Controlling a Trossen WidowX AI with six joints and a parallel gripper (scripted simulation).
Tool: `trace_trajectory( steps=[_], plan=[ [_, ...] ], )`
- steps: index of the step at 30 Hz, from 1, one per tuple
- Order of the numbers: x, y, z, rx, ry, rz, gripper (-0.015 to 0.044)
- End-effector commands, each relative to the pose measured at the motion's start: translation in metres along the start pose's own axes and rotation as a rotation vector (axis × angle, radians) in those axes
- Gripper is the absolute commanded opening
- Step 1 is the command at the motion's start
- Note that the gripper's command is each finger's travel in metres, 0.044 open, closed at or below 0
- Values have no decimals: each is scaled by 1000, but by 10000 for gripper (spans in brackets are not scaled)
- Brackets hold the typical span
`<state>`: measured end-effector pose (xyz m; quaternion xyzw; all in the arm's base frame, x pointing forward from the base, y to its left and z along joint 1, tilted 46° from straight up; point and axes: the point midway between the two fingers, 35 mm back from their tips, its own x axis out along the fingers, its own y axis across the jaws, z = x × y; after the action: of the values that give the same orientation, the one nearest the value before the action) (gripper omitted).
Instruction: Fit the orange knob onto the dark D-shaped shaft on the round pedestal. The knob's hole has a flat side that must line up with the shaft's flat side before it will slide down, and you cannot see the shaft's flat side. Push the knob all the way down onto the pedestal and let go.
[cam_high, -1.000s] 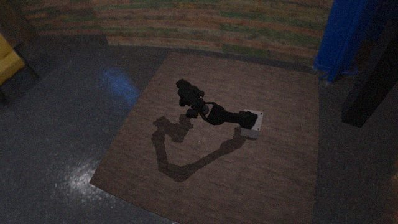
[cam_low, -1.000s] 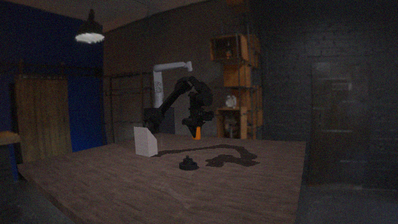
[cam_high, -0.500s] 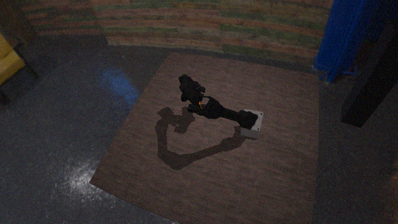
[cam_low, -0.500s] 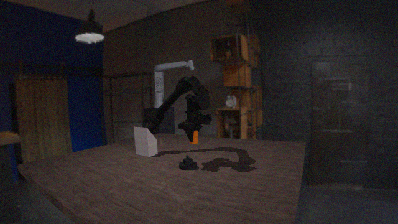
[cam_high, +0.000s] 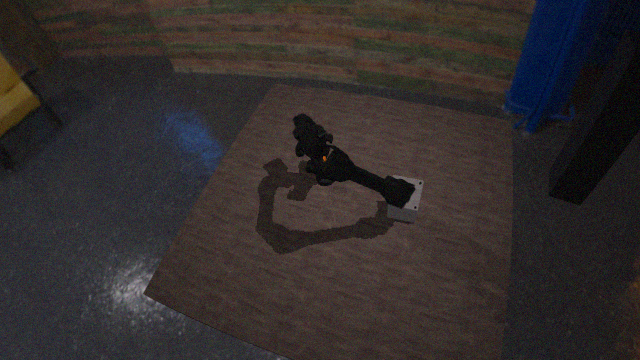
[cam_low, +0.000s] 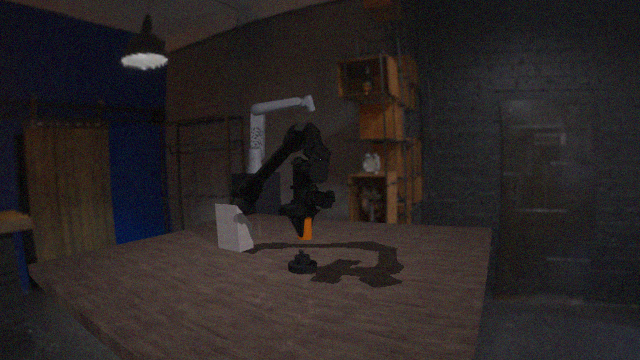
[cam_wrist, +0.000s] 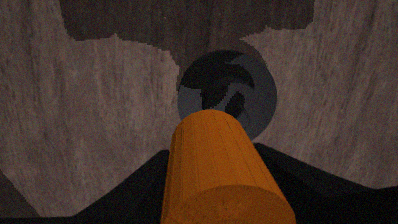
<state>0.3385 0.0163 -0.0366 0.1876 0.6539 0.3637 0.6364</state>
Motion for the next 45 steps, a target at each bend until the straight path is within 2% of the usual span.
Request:
trace_trajectory(
  steps=[1, 8, 17, 45],
  plan=[
    [2, -18, 0, -4, -8, -7, 0],
    [6, -22, 0, -4, -8, -6, 0],
    [30, -22, 0, -5, -8, -5, 0],
    [29, -23, 3, -11, -9, -5, 0]
  ],
)
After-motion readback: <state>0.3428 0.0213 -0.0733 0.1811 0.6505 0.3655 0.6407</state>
